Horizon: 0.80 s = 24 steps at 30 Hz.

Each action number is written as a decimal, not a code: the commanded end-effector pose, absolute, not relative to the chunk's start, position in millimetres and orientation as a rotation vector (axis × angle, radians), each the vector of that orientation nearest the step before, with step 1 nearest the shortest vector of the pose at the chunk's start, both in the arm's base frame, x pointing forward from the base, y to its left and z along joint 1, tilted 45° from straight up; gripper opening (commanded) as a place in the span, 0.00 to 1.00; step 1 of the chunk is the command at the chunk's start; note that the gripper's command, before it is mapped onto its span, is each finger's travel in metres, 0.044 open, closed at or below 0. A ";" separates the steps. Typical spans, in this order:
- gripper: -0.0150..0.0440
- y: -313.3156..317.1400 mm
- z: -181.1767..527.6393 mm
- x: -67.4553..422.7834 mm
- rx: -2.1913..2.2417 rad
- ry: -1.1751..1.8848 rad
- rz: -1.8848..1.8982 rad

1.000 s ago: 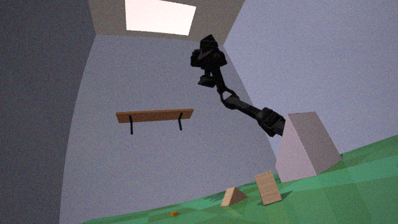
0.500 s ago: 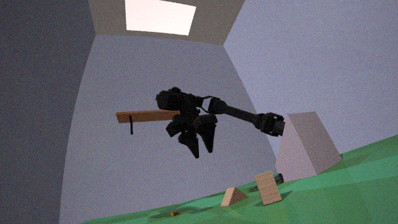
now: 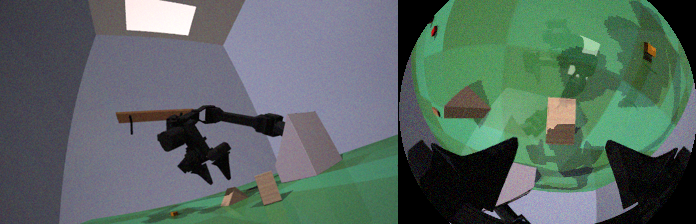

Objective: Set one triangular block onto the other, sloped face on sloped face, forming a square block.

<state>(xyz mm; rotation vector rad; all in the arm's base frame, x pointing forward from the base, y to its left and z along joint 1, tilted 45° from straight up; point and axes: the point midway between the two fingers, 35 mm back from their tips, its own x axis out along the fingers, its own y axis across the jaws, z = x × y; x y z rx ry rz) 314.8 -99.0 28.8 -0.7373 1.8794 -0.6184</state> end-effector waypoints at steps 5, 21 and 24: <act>1.00 -136.9 -1.8 289.7 -0.738 1.887 -0.628; 1.00 -149.3 -10.4 279.8 -0.740 1.889 -0.632; 1.00 -149.3 -10.4 279.8 -0.740 1.889 -0.632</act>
